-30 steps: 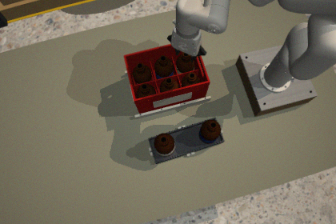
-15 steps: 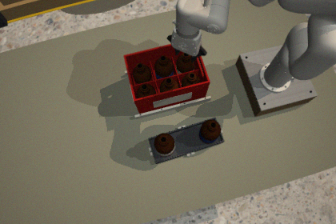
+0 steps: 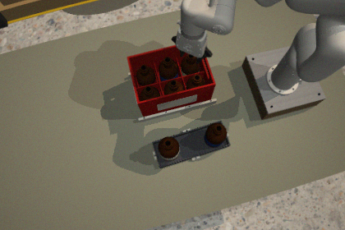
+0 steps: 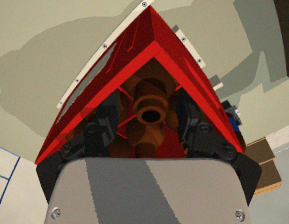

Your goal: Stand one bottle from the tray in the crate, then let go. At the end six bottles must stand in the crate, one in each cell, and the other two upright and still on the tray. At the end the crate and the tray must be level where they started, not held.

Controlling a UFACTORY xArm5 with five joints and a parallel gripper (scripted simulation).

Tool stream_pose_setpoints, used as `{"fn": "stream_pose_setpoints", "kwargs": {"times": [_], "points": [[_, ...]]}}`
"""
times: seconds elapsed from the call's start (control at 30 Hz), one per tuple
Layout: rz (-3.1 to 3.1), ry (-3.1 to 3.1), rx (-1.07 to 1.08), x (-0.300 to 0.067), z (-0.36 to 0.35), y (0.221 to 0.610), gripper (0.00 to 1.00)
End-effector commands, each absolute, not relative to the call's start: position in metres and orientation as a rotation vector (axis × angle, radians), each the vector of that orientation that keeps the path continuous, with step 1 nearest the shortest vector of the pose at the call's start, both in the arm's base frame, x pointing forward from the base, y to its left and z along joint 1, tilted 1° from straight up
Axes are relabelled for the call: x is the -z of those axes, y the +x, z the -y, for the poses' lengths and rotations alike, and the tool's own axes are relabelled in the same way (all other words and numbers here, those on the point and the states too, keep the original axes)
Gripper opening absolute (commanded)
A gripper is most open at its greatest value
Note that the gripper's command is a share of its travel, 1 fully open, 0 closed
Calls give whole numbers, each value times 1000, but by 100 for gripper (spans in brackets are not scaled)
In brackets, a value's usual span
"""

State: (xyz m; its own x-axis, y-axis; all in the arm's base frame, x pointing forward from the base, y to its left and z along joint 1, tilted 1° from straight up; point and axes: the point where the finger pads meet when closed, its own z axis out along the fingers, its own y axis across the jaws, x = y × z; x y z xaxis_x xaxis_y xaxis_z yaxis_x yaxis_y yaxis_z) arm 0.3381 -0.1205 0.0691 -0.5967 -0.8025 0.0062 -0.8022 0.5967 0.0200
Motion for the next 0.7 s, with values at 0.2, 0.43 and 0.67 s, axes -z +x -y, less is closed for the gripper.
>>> {"fn": "stream_pose_setpoints", "kwargs": {"times": [0.2, 0.43, 0.67], "points": [[2796, 1405, 20, -70, 121, 339, 65], [2796, 1405, 20, -71, 121, 339, 65], [2796, 1405, 20, -73, 121, 339, 65]]}}
